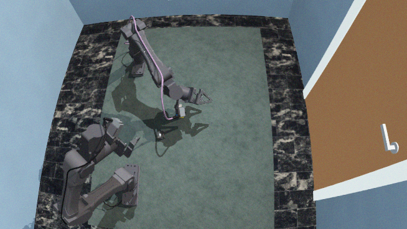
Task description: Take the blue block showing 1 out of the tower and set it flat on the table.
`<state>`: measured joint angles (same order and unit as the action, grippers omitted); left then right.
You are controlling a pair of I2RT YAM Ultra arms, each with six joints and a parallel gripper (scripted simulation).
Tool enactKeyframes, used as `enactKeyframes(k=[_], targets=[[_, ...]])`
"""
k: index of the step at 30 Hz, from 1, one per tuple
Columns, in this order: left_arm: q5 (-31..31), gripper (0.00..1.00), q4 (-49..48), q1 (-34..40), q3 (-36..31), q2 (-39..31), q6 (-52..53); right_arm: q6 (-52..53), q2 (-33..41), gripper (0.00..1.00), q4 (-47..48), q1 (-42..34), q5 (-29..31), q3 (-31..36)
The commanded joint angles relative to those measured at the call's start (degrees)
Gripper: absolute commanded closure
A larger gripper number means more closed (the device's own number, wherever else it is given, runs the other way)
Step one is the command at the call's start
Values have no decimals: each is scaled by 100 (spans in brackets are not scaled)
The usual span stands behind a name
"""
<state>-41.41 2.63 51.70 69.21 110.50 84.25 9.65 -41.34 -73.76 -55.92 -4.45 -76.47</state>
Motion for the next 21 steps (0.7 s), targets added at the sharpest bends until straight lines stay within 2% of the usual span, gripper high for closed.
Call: enactKeyframes(k=[1, 10, 16, 21], targets=[[-361, 0, 342, 100, -85, -339, 600, -320, 125, 0, -62, -86, -136, 129], [-1240, 0, 1005, 1236, -638, -552, 2048, -705, 623, 0, -85, -392, -304, 400], [-1817, 0, 1193, 2104, -873, -403, 2832, -669, 688, 0, -73, -372, -278, 433], [-2015, 0, 1187, 2455, -989, -198, 3115, -671, 690, 0, -72, -369, -282, 435]])
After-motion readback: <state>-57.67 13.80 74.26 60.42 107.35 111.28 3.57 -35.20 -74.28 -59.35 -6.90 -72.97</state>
